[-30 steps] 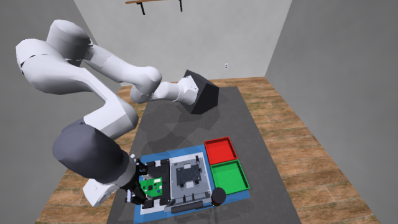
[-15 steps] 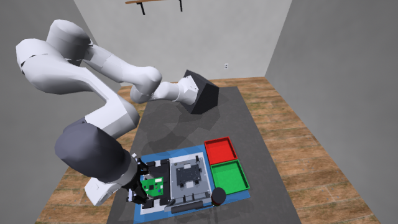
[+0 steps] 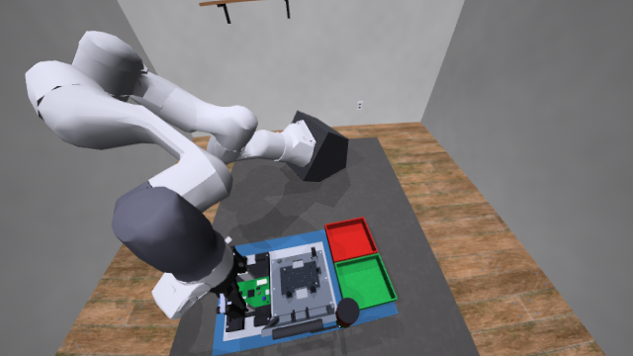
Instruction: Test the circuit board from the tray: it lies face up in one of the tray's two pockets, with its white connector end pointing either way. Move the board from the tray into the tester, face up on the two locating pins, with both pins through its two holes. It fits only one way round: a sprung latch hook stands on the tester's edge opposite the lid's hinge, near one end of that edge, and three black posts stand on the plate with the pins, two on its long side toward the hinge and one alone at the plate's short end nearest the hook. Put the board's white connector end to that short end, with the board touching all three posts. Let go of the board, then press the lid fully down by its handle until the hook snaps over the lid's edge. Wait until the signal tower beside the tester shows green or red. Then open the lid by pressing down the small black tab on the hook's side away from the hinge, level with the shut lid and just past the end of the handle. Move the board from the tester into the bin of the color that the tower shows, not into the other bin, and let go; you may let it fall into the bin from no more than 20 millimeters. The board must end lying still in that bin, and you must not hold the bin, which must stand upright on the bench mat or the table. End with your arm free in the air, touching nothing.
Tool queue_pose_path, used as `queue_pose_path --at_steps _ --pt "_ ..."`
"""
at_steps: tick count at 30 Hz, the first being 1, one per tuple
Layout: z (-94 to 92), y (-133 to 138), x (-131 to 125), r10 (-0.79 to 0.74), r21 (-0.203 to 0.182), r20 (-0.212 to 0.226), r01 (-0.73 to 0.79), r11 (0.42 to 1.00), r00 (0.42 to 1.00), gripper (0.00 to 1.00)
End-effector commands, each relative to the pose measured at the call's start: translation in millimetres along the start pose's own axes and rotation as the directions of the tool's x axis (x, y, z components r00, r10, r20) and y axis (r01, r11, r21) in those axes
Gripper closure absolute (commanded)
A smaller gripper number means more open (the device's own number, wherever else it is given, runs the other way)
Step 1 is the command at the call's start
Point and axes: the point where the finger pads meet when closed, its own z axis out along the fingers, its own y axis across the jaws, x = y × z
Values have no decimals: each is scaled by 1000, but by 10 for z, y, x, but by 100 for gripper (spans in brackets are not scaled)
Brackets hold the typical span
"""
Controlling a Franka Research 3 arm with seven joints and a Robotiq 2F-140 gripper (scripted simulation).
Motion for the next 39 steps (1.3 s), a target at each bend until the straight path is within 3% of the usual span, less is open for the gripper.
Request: queue_pose_path --at_steps 1,27,39 --pt "-6 36 -116 28 -3 1 -28 1000 1000 54" --pt "-73 211 -918 28 -3 1 -28 1000 1000 54" --pt "-94 265 -1168 28 -3 1 -28 1000 1000 54"
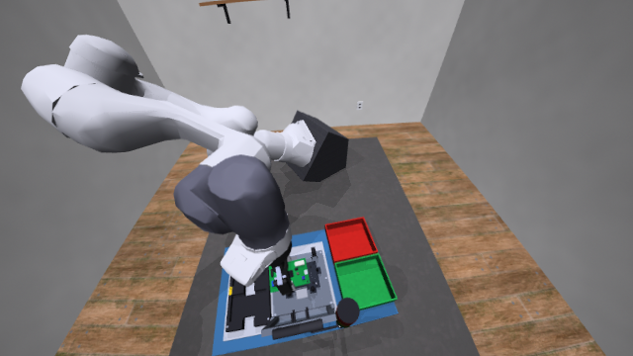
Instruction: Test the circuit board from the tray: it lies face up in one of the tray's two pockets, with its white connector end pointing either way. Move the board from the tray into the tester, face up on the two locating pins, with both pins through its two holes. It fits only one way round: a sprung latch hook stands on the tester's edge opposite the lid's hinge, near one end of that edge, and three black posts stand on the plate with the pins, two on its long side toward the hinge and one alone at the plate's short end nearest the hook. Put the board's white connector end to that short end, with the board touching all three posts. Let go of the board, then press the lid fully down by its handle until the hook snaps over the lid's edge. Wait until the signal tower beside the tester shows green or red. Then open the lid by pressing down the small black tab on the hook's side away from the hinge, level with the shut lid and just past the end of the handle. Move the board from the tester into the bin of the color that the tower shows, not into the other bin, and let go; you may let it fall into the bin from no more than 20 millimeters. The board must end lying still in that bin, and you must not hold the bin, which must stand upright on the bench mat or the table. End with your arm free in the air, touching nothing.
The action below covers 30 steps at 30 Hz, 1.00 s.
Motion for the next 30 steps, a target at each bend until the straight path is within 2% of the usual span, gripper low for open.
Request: queue_pose_path --at_steps 1,16,30 --pt "-6 12 -58 46 0 -5 -46 999 999 54" --pt "-19 46 -228 46 0 -5 -46 999 999 54" --pt "-22 52 -260 46 0 -5 -46 999 999 54"
